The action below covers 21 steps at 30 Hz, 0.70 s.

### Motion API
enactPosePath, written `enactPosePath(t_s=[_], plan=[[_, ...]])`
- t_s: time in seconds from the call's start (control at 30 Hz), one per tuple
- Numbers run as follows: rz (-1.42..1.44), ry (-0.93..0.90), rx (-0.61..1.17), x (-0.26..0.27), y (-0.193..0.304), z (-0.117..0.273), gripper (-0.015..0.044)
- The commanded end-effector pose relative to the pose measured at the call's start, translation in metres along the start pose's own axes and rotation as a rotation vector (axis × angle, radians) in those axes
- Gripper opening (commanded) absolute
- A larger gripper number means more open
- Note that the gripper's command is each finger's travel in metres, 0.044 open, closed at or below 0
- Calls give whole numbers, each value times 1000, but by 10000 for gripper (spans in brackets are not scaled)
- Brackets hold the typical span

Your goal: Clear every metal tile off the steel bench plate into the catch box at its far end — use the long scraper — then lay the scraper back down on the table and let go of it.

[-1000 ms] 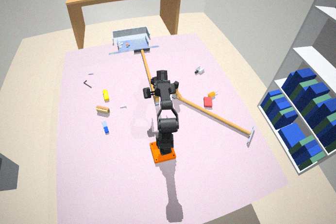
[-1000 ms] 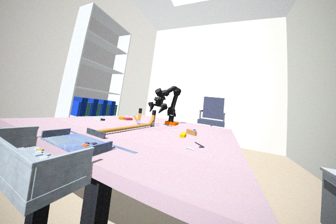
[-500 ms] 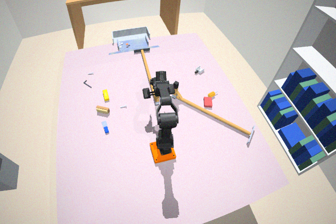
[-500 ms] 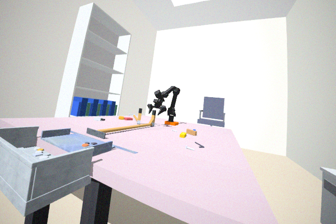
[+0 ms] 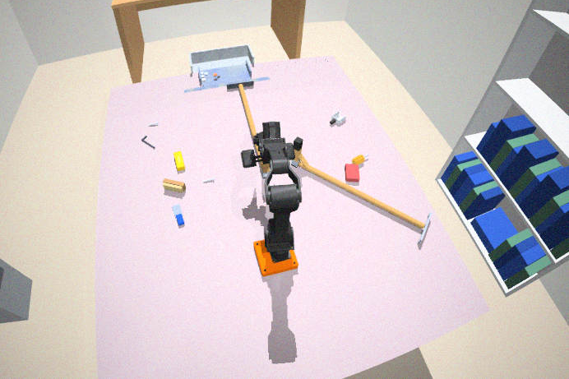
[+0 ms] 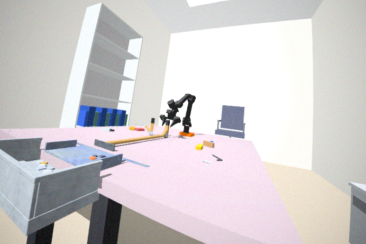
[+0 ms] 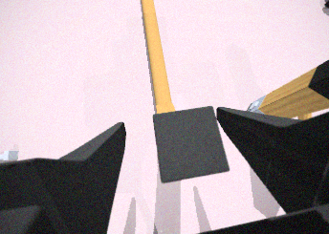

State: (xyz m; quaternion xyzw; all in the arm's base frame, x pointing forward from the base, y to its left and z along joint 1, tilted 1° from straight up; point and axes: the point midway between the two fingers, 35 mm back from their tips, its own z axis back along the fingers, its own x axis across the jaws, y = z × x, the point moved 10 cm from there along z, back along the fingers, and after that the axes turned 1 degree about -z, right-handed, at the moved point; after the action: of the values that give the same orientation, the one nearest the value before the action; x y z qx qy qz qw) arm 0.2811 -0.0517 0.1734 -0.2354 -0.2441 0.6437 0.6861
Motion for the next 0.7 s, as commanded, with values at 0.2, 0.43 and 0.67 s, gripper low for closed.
enactPosePath(t_s=[0.2, 0.43, 0.67], plan=[[0, 0, 0, 0, 0, 1, 125], [0, 0, 0, 0, 0, 1, 78], [-1, -1, -1, 0, -1, 2, 0]])
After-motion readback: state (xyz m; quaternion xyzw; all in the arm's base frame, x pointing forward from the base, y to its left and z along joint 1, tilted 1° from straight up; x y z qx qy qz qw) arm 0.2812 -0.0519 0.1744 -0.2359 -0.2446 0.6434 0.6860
